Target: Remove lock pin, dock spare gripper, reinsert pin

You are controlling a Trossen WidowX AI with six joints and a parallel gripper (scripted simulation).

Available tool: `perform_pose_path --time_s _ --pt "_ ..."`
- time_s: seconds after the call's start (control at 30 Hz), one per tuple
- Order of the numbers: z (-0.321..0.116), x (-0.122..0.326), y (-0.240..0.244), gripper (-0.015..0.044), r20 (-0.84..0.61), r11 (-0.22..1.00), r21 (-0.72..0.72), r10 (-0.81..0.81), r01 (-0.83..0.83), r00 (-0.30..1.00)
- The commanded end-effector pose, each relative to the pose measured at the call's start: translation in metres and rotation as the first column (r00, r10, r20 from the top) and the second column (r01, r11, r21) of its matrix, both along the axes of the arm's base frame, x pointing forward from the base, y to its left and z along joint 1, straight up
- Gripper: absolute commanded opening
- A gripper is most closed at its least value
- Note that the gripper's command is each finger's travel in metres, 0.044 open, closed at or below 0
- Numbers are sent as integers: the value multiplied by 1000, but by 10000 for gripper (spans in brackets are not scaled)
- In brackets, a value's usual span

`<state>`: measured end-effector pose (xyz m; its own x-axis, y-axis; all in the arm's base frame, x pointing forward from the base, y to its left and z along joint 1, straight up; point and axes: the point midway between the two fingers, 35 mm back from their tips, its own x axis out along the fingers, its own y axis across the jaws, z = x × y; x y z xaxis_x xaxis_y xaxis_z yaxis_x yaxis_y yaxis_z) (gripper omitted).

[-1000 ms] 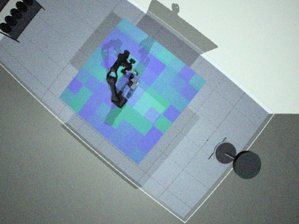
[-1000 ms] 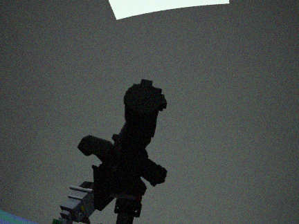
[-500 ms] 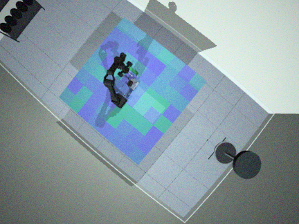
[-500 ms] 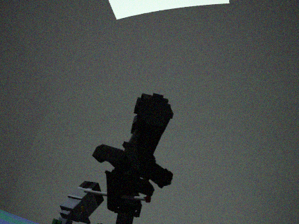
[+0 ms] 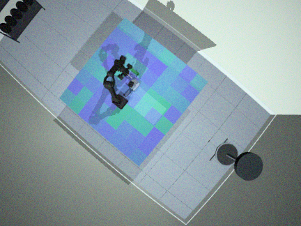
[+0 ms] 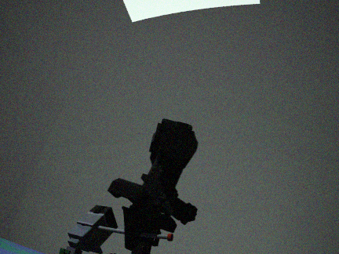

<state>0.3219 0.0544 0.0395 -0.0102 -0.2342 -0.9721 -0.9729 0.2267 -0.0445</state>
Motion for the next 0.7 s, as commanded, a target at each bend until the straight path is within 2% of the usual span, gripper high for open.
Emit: perform_pose_path --time_s 0.0,0.13,0.67 --pt "-21 -3 0 0 -15 1000 1 -5 5 1000" --pt "-33 -4 0 0 -11 1000 1 -8 8 1000" --pt "-31 -7 -10 0 -11 1000 1 -9 9 1000"
